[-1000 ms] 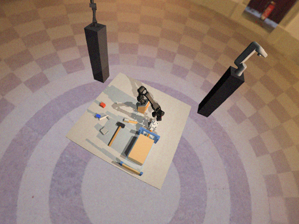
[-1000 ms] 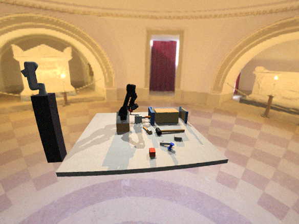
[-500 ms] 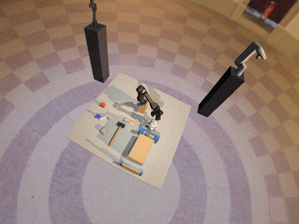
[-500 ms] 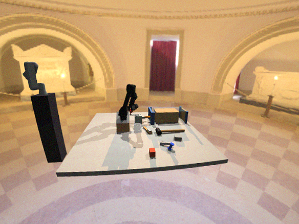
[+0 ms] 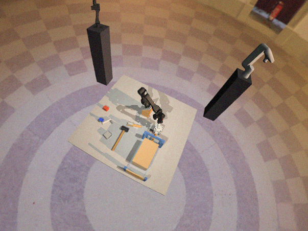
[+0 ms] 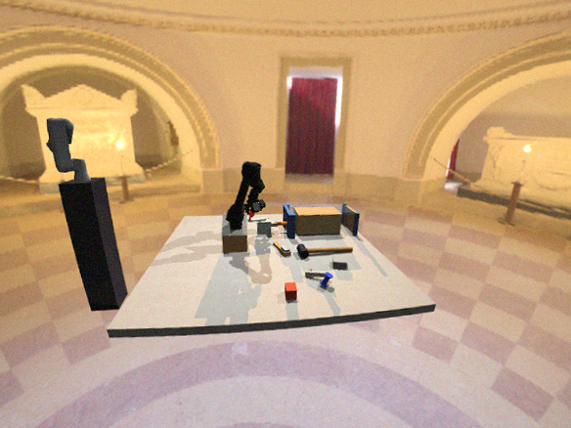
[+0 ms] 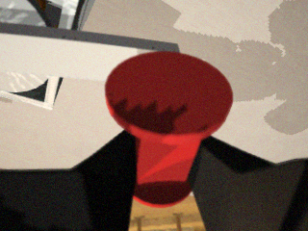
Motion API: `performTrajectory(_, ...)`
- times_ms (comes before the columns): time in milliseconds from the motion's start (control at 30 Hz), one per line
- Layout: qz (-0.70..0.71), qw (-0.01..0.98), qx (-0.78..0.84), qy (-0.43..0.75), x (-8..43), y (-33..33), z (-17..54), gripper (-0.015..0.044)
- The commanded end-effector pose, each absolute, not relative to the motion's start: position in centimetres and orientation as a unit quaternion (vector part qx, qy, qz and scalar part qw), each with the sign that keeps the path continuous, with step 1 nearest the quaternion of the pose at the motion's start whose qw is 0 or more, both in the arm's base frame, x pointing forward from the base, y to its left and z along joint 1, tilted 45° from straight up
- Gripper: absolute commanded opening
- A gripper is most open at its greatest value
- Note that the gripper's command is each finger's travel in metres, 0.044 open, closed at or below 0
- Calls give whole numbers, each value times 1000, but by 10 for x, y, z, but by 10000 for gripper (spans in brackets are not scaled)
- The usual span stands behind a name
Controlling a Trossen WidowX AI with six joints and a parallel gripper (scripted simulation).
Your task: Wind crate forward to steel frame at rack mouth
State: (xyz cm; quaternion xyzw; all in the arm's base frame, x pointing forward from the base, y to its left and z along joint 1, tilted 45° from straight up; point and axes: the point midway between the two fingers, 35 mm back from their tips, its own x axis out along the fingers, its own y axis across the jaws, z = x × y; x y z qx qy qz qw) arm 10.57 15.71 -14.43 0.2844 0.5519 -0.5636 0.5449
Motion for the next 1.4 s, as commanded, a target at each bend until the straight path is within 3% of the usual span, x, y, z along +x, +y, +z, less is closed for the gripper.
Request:
performTrajectory(0,-571,556,278,537,111,141,-138,0)
performTrajectory(1367,-572,557,277,535,138,113,-115,0)
